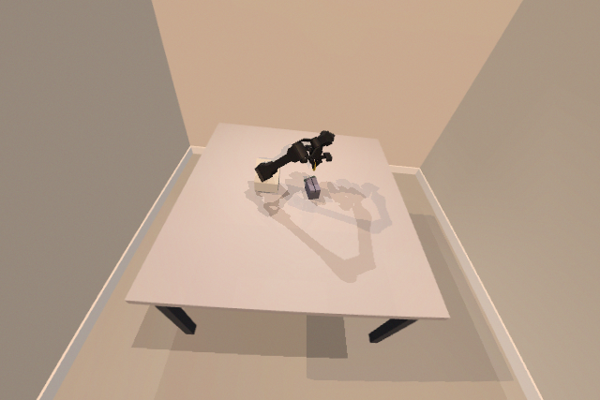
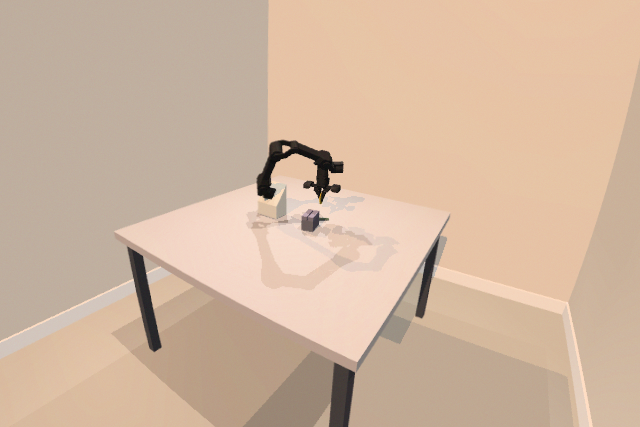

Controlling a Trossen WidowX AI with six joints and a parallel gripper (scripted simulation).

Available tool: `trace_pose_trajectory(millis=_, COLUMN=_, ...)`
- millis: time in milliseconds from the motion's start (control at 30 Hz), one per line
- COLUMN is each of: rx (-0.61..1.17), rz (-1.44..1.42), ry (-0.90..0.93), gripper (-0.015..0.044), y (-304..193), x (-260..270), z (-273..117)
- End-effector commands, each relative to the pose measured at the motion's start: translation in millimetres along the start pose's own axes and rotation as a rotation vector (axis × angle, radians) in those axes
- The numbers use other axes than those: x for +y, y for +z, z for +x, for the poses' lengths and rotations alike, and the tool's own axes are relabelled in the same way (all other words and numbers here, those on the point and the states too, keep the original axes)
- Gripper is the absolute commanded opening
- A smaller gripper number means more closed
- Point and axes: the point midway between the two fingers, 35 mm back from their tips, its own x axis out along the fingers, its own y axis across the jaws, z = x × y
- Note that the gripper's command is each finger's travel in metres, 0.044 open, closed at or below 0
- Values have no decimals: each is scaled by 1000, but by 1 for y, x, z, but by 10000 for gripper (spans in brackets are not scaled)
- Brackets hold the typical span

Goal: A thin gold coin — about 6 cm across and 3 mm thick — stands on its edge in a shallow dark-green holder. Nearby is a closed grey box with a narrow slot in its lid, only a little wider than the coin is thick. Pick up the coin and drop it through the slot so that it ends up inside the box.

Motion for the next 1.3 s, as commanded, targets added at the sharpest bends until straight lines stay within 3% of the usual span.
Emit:
trace_pose_trajectory(millis=0, rx=1, rz=-2, ry=-7, gripper=0, y=-10, x=0, z=-2)
trace_pose_trajectory(millis=1267, rx=9, rz=-2, ry=-2, gripper=4, y=-98, x=22, z=-1)
